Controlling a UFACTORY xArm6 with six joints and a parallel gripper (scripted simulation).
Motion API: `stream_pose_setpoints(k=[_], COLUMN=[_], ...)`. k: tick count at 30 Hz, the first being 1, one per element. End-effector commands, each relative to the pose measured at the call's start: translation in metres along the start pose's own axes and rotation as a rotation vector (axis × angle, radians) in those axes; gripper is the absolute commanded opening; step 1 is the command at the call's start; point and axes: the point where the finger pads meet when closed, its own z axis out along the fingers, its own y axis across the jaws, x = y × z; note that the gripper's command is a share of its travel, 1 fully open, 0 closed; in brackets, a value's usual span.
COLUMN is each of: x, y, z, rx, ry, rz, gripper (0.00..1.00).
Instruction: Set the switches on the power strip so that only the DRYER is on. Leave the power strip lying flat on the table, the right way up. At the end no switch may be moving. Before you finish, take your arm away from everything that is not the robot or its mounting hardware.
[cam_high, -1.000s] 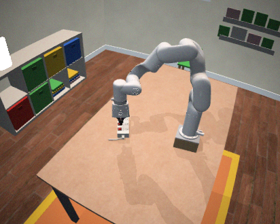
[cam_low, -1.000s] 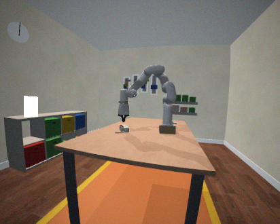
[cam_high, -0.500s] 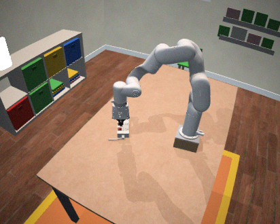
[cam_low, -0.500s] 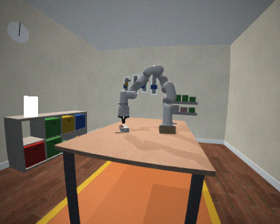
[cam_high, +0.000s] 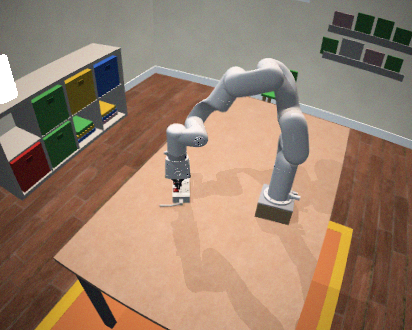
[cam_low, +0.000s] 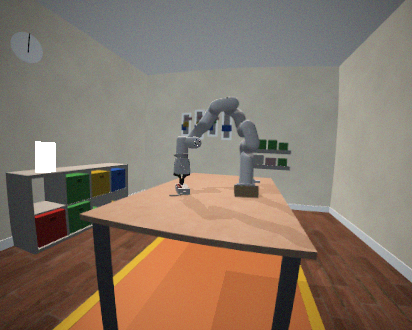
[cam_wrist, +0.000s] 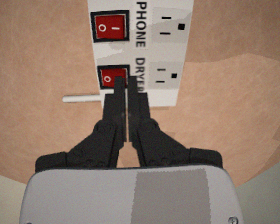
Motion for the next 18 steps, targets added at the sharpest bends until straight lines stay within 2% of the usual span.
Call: stream_pose_setpoints(k=[1,18], x=[0.0003,0.0002], y=[-0.0017,-0.0018], z=[0.0018,0.0079], rx=[0.004,0.004], ry=[0.000,0.000], rz=[0.000,0.000], gripper=[0.00,0.00])
